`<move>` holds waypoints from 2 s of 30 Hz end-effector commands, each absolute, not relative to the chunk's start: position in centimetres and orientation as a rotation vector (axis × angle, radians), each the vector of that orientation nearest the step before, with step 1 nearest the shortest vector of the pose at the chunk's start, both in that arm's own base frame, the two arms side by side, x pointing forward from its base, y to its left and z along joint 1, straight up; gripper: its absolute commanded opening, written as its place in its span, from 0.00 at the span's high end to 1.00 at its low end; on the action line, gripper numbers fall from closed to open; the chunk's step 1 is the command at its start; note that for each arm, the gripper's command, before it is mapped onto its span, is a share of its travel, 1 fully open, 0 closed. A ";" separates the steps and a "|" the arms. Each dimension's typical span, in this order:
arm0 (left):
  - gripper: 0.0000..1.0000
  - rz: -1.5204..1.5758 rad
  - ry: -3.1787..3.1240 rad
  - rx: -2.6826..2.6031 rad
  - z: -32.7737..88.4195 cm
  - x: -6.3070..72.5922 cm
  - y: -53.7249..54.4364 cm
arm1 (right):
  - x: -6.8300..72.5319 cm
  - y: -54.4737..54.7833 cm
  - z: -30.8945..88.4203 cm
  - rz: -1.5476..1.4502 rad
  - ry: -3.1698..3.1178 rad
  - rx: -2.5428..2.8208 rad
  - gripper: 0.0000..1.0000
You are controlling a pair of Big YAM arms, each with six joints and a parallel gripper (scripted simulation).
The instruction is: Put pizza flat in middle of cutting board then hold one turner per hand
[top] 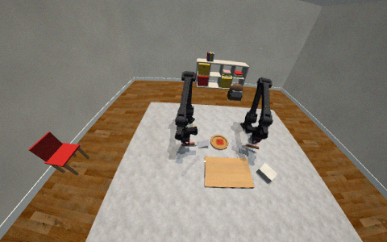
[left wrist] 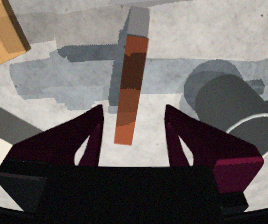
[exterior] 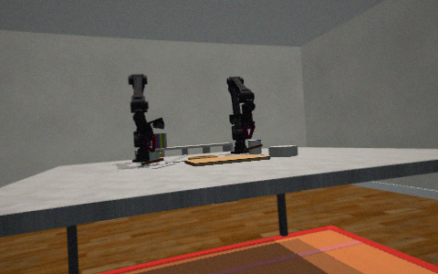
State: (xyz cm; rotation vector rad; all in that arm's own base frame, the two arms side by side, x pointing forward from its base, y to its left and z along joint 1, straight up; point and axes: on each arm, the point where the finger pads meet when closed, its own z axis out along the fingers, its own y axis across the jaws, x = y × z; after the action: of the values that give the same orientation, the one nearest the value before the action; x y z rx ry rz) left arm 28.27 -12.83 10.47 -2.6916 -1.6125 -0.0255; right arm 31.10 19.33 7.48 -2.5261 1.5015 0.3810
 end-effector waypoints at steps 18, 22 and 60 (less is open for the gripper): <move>0.52 -0.007 -1.428 -2.811 9.3 28.2 -14.6 | 28.6 19.7 6.6 0.446 1.389 -2.605 0.52; 0.52 0.002 -1.415 -2.810 7.9 28.2 -14.5 | 28.2 20.0 5.3 0.449 1.388 -2.606 0.52; 0.94 -0.033 -1.417 -2.841 4.9 29.1 -14.9 | 28.4 21.4 2.9 0.412 1.355 -2.593 0.52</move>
State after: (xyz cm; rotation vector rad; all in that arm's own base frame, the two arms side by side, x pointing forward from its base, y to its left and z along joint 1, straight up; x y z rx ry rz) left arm 27.75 -13.90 3.79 -2.8040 -1.4172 0.0007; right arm 27.38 20.49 1.85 -2.6179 1.3740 0.4463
